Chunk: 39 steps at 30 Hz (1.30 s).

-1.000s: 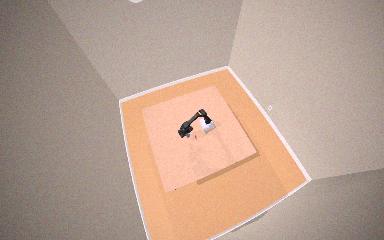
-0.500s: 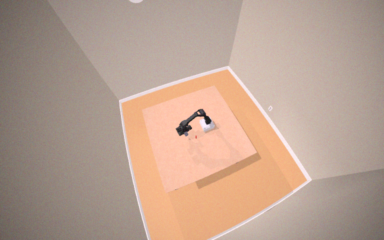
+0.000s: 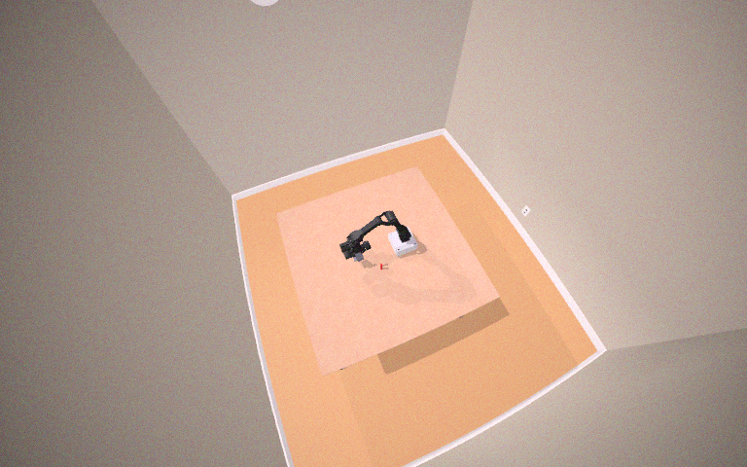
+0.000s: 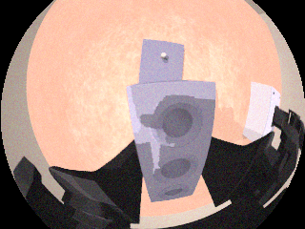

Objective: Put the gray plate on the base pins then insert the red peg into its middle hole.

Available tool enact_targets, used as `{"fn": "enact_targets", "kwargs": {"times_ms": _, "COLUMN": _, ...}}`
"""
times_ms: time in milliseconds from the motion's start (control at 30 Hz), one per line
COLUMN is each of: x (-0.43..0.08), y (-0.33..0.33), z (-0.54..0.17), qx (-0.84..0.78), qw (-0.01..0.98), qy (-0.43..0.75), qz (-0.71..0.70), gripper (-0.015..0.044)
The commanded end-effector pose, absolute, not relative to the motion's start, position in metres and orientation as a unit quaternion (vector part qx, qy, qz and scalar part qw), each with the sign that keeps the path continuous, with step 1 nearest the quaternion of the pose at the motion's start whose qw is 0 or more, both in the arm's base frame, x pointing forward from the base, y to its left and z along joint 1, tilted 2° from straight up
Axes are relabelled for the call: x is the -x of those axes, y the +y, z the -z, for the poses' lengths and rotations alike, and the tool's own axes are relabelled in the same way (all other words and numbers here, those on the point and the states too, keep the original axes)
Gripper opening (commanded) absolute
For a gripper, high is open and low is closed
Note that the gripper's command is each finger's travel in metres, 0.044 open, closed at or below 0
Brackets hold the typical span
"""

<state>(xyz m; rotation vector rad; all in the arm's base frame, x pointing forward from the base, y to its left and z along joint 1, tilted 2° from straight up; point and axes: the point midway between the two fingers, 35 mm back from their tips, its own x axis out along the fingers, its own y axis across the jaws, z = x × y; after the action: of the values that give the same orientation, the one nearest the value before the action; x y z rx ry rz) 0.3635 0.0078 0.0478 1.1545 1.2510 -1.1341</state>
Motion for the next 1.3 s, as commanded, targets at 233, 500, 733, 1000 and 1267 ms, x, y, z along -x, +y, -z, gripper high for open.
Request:
{"fn": "enact_targets", "kwargs": {"times_ms": 233, "x": -0.361, "y": -0.025, "z": -0.028, "qx": -0.503, "qw": 0.497, "qy": 0.498, "qz": 0.502, "gripper": 0.0000}}
{"fn": "enact_targets", "kwargs": {"times_ms": 500, "x": -0.357, "y": -0.048, "z": -0.016, "qx": -0.518, "qw": 0.481, "qy": 0.481, "qz": 0.519, "gripper": 0.0000}}
{"fn": "enact_targets", "kwargs": {"times_ms": 733, "x": -0.357, "y": -0.052, "z": -0.014, "qx": -0.521, "qw": 0.478, "qy": 0.478, "qz": 0.522, "gripper": 0.0000}}
{"fn": "enact_targets", "kwargs": {"times_ms": 1000, "x": -0.356, "y": -0.052, "z": -0.014, "qx": -0.521, "qw": 0.478, "qy": 0.478, "qz": 0.522, "gripper": 0.0000}}
{"fn": "enact_targets", "kwargs": {"times_ms": 1267, "x": -0.356, "y": -0.052, "z": -0.014, "qx": -0.521, "qw": 0.478, "qy": 0.478, "qz": 0.522, "gripper": 0.0000}}
